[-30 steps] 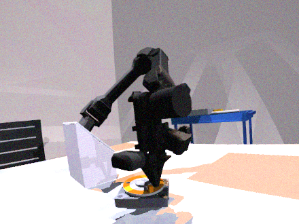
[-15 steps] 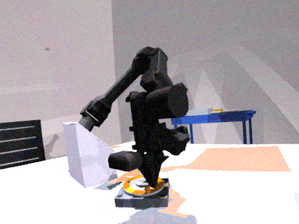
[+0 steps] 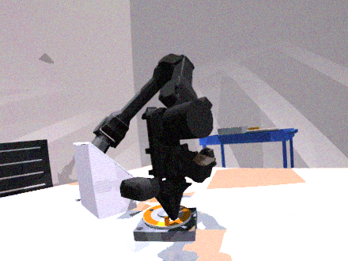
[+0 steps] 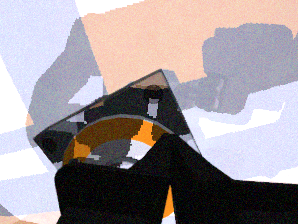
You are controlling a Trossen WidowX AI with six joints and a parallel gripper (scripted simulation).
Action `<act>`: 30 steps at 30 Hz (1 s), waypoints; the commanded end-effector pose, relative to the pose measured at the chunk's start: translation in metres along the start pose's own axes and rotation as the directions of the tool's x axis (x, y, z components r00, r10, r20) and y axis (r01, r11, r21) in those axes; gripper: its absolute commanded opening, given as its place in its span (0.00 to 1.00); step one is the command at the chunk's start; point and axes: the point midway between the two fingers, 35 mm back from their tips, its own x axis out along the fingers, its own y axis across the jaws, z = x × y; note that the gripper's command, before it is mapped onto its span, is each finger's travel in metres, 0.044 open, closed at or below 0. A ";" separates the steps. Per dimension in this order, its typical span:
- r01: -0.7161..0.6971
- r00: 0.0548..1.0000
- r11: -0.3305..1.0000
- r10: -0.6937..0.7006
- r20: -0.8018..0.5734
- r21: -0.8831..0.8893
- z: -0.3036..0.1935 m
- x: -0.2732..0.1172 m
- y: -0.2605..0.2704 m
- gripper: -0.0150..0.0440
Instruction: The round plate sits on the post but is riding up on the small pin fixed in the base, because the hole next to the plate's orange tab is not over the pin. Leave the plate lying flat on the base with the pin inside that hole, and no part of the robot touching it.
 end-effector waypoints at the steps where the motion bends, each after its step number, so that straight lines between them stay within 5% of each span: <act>1: 0.007 1.000 1.000 -0.007 -0.014 0.007 -0.007 0.003 -0.006 0.25; 30: 0.008 1.000 1.000 -0.008 -0.015 0.008 -0.020 0.002 -0.017 0.25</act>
